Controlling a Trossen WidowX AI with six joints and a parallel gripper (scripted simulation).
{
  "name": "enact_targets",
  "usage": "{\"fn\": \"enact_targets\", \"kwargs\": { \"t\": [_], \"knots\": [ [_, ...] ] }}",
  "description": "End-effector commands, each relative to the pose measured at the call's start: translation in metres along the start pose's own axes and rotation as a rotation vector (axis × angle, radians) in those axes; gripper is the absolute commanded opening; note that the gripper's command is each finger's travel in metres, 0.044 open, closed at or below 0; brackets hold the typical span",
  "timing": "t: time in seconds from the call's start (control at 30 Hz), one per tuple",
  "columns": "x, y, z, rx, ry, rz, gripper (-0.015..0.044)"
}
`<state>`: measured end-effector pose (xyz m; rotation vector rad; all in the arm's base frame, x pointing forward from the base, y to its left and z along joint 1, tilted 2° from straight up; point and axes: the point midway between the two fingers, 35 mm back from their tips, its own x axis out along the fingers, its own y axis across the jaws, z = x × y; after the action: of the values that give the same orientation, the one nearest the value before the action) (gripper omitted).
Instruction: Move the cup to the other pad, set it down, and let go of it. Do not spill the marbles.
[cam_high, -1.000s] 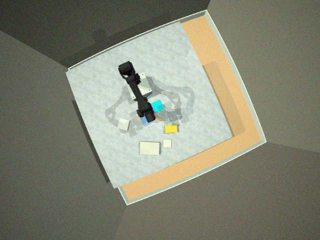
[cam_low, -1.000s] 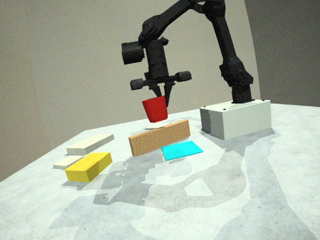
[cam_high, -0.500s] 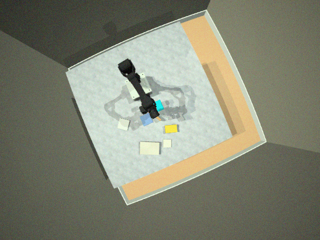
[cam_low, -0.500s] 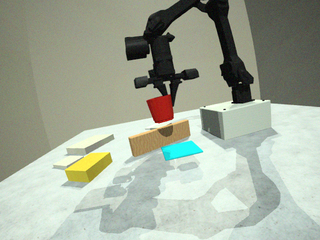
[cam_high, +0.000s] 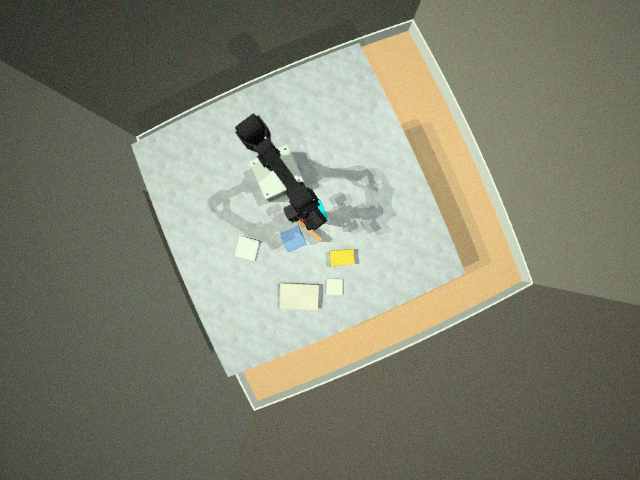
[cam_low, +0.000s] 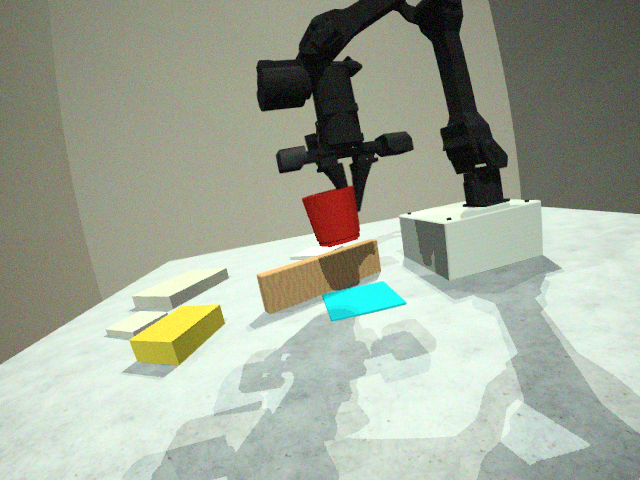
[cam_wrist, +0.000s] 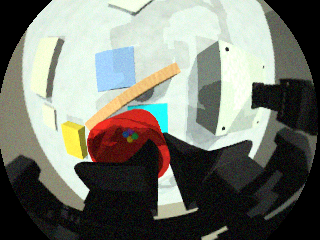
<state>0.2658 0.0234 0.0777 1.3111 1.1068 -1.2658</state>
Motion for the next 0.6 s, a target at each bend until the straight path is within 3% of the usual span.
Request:
{"fn": "enact_targets", "kwargs": {
  "t": [0.0,0.57],
  "knots": [
    [-0.002,-0.004,-0.006,0.004,-0.002,0.004,0.0],
    [0.001,-0.014,-0.024,0.004,0.0,0.003,0.0]
  ]
}}
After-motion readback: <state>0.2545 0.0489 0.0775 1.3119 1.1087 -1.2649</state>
